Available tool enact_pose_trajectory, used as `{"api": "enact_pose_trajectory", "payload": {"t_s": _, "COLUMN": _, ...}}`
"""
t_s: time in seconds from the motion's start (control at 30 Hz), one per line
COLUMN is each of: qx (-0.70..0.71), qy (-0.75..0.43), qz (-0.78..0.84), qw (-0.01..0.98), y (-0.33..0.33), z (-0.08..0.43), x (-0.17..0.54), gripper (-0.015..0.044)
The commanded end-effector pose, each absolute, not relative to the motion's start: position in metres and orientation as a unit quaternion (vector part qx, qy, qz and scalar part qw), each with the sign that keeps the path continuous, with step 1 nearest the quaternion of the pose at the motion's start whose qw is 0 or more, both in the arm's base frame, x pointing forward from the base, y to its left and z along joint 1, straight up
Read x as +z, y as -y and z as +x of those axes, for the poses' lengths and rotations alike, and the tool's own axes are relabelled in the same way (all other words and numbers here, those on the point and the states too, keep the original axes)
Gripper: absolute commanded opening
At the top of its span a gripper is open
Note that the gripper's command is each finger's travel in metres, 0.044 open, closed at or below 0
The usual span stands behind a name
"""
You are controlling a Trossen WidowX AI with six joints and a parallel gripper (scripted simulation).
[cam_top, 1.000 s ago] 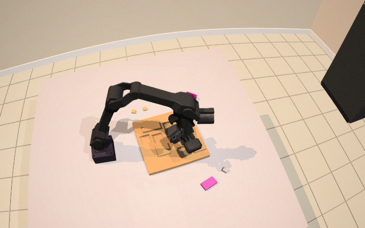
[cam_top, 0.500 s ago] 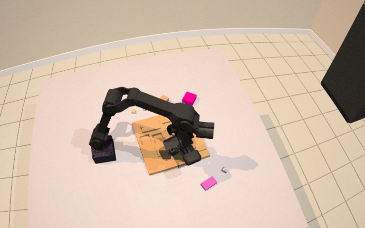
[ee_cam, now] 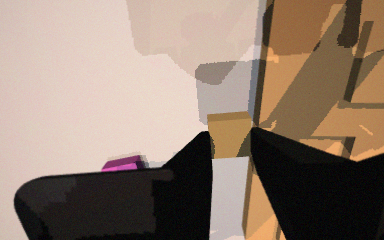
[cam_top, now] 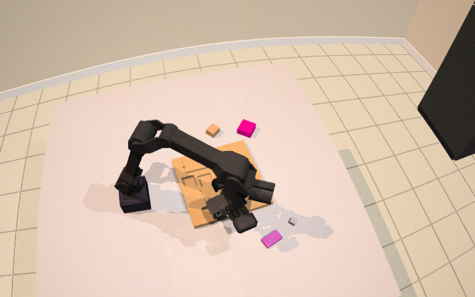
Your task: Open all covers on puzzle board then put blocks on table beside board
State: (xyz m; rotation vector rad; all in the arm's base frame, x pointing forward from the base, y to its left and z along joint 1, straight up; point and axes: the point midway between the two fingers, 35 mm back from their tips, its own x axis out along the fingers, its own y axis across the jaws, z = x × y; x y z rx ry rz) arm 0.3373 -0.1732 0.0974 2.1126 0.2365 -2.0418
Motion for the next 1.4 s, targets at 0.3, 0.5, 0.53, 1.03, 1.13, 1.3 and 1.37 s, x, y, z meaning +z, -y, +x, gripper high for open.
{"api": "enact_pose_trajectory", "payload": {"t_s": 0.3, "qx": -0.69, "qy": -0.082, "qz": 0.712, "qw": 0.098, "y": 0.214, "z": 0.308, "x": 0.096, "gripper": 0.008}}
{"api": "enact_pose_trajectory", "payload": {"t_s": 0.5, "qx": -0.69, "qy": -0.082, "qz": 0.712, "qw": 0.098, "y": 0.215, "z": 0.309, "x": 0.09, "gripper": 0.008}}
{"api": "enact_pose_trajectory", "payload": {"t_s": 0.53, "qx": -0.69, "qy": -0.082, "qz": 0.712, "qw": 0.098, "y": 0.215, "z": 0.309, "x": 0.089, "gripper": 0.008}}
{"api": "enact_pose_trajectory", "payload": {"t_s": 1.03, "qx": -0.69, "qy": -0.082, "qz": 0.712, "qw": 0.098, "y": 0.217, "z": 0.312, "x": 0.064, "gripper": 0.008}}
{"api": "enact_pose_trajectory", "payload": {"t_s": 1.13, "qx": -0.69, "qy": -0.082, "qz": 0.712, "qw": 0.098, "y": 0.217, "z": 0.312, "x": 0.059, "gripper": 0.008}}
{"api": "enact_pose_trajectory", "payload": {"t_s": 1.3, "qx": -0.69, "qy": -0.082, "qz": 0.712, "qw": 0.098, "y": 0.217, "z": 0.313, "x": 0.051, "gripper": 0.008}}
{"api": "enact_pose_trajectory", "payload": {"t_s": 1.37, "qx": -0.69, "qy": -0.082, "qz": 0.712, "qw": 0.098, "y": 0.217, "z": 0.313, "x": 0.047, "gripper": 0.008}}
